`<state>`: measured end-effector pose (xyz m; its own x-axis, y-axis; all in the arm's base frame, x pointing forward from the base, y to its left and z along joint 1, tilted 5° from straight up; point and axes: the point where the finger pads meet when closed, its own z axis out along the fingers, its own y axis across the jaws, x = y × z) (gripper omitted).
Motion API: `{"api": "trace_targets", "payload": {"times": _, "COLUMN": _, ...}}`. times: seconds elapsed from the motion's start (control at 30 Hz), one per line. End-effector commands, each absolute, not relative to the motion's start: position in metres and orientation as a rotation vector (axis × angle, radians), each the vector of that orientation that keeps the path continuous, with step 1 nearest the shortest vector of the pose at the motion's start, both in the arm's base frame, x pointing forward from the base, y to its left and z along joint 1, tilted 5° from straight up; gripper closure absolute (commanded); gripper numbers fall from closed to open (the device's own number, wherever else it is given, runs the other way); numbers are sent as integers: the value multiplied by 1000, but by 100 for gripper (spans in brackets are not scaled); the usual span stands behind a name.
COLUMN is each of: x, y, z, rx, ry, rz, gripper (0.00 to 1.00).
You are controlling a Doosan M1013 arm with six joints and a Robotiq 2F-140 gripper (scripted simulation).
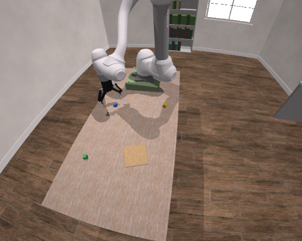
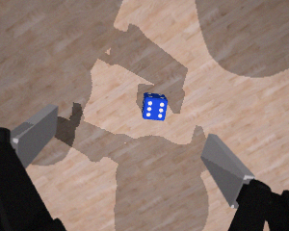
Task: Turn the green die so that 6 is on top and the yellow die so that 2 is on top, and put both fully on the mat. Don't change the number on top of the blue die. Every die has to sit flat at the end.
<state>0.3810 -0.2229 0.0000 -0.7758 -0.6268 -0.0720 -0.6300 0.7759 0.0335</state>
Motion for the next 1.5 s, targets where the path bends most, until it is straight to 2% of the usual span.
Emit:
{"api": "trace_targets", "payload": {"times": 0.0, "x": 376, "y": -222, "z": 0, "rx": -1029, "ry": 2906, "rz": 86, "gripper": 0}}
{"api": "trace_targets", "payload": {"times": 1.47, "x": 368, "y": -221, "z": 0, "rx": -1029, "ry": 2906, "rz": 86, "gripper": 0}}
